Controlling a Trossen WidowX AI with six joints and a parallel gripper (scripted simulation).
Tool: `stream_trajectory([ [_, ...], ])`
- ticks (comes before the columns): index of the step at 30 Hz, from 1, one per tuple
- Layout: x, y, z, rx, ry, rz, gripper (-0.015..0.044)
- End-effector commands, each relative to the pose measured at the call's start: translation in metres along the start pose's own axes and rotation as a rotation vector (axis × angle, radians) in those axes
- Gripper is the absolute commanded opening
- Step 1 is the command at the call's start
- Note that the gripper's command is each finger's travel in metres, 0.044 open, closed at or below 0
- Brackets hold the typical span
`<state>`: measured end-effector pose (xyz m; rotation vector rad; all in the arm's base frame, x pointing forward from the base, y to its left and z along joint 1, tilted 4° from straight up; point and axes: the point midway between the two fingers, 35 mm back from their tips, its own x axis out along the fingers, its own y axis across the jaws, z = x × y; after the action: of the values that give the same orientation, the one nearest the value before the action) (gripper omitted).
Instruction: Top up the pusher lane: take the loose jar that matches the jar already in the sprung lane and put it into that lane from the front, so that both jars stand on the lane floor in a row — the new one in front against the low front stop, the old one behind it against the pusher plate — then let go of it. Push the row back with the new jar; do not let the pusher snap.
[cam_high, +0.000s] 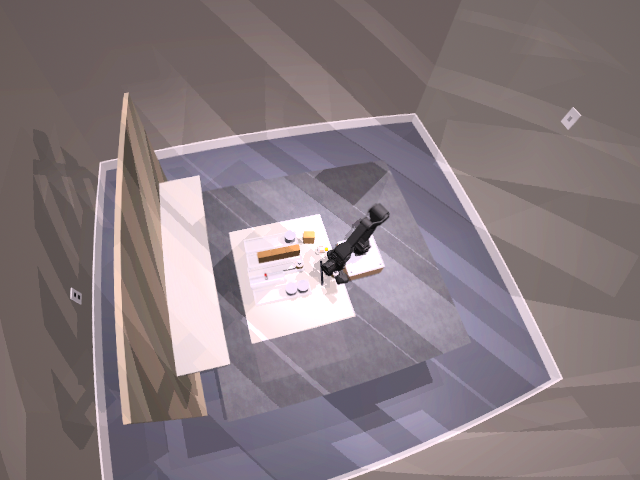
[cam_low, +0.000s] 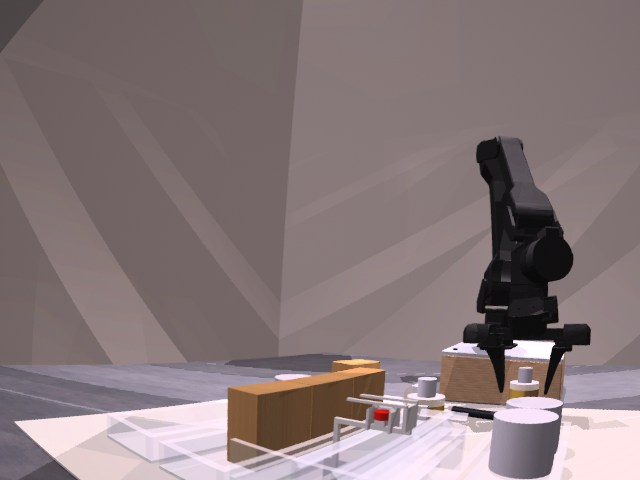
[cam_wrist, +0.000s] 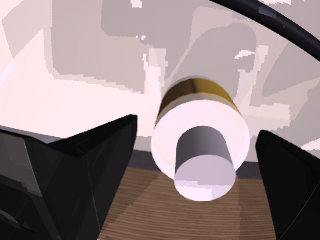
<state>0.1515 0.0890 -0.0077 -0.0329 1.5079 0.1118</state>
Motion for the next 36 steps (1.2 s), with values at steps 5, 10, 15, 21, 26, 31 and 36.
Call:
stream_trajectory([
  [5,0.001,0.001,0.0,0.0,-0.001,0.003,0.0157],
  [10,0.0,0.001,0.0,0.0,-0.001,0.003,0.0085],
  [15,-0.021,0.004,0.007,0.0,-0.002,0.004,0.0],
  [21,-0.053,0.006,0.011,0.0,-0.002,0.004,0.0],
  [26,-0.082,0.006,0.01,0.0,-0.002,0.004,0.0],
  [31,-0.106,0.005,0.006,0.0,-0.002,0.004,0.0],
  [36,-0.107,0.005,0.007,0.001,-0.002,0.004,0.0],
])
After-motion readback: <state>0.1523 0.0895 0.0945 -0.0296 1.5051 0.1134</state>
